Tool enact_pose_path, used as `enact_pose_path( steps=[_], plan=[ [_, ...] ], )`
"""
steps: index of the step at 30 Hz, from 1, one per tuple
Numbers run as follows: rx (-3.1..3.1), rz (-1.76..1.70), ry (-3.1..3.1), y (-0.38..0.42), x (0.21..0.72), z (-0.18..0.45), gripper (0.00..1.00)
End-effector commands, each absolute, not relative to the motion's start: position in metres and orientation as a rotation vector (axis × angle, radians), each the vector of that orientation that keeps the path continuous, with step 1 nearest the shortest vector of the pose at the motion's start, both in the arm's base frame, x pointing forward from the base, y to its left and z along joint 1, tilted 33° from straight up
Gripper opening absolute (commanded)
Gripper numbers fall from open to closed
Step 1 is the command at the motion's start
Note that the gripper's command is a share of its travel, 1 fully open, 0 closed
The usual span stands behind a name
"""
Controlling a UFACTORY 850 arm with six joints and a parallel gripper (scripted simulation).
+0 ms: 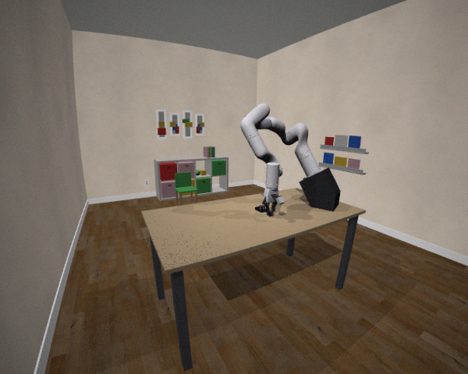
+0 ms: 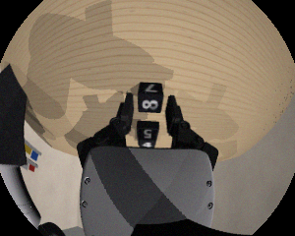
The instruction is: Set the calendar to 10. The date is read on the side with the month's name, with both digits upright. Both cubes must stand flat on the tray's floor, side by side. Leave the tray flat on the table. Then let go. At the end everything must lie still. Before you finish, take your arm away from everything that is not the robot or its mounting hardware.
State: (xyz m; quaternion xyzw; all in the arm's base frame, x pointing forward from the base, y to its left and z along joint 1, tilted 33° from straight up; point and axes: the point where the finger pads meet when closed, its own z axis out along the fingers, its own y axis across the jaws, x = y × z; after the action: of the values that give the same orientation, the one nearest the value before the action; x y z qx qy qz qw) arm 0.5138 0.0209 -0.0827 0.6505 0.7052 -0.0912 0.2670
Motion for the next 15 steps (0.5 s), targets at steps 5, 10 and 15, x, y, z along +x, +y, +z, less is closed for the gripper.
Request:
enact_pose_path(
  steps=[5,10,15],
  plan=[
    [1.755,-0.245,1.903,0.0153,0.5177,-0.0932,0.49],
    [1.755,-0.245,1.903,0.0141,0.5183,-0.0953,0.49],
    [1.755,-0.245,1.903,0.0136,0.5186,-0.0961,0.49]
  ],
)
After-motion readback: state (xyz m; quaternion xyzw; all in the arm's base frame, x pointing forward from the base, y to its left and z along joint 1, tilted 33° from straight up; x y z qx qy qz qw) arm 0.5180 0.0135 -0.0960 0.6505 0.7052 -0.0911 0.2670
